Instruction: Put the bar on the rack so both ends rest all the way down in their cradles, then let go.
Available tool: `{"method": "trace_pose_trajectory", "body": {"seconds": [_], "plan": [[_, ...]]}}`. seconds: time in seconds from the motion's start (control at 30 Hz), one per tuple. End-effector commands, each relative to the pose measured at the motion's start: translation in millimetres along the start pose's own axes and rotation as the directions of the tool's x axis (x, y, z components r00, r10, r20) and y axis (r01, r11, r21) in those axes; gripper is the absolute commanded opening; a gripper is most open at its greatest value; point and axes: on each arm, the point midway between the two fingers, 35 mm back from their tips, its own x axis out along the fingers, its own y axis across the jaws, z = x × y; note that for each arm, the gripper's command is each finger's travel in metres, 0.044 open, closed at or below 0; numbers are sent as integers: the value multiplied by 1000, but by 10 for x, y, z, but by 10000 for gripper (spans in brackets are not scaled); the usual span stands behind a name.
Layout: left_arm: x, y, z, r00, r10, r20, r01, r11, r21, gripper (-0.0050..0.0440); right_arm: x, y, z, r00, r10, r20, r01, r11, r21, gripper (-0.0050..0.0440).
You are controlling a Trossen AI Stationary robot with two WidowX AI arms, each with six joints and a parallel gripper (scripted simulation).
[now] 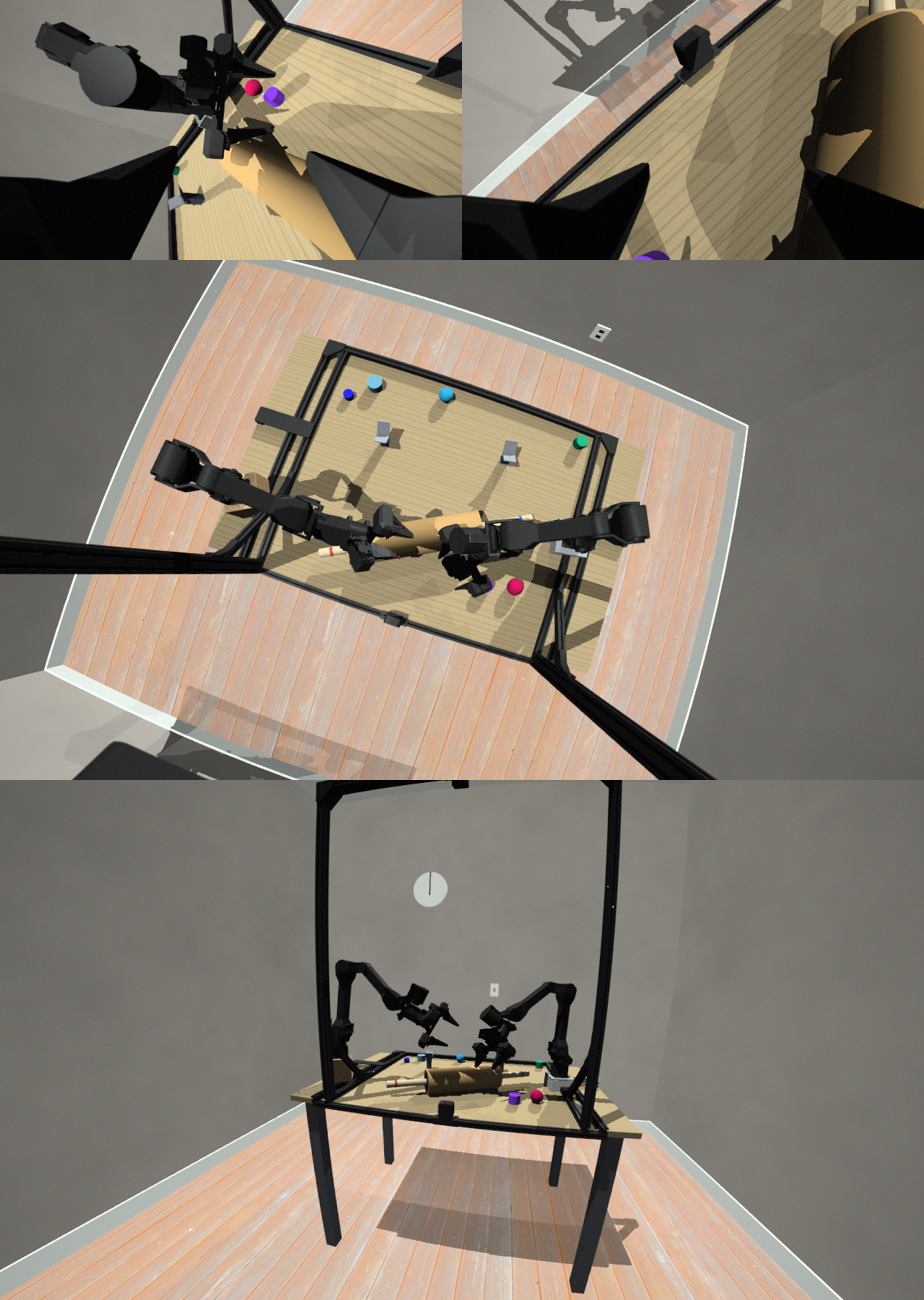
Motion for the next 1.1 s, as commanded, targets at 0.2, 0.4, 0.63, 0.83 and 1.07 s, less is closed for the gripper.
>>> {"method": "trace_pose_trajectory", "body": {"seconds": [0.2,0.4,0.63,0.83,1.07], "plan": [[-65,-680,-177,917,-365,-159,230,811,-538,440,-481,-297,-436,968,-143,-207,163,983,81,440],[-237,-968,-263,820,-517,-244,167,625,-763,440,-756,-379,-726,924,-187,-333,234,966,107,440],[-656,-1317,-418,612,-686,-394,-93,433,-897,440,-1185,-408,-1200,828,-196,-526,299,947,118,440],[-861,-1409,-463,512,-733,-447,-240,378,-894,440,-1378,-378,-1377,780,-188,-597,319,940,121,440],[-979,-1446,-482,455,-754,-473,-327,353,-877,440,-1487,-353,-1467,752,-182,-634,329,936,123,440]]}}
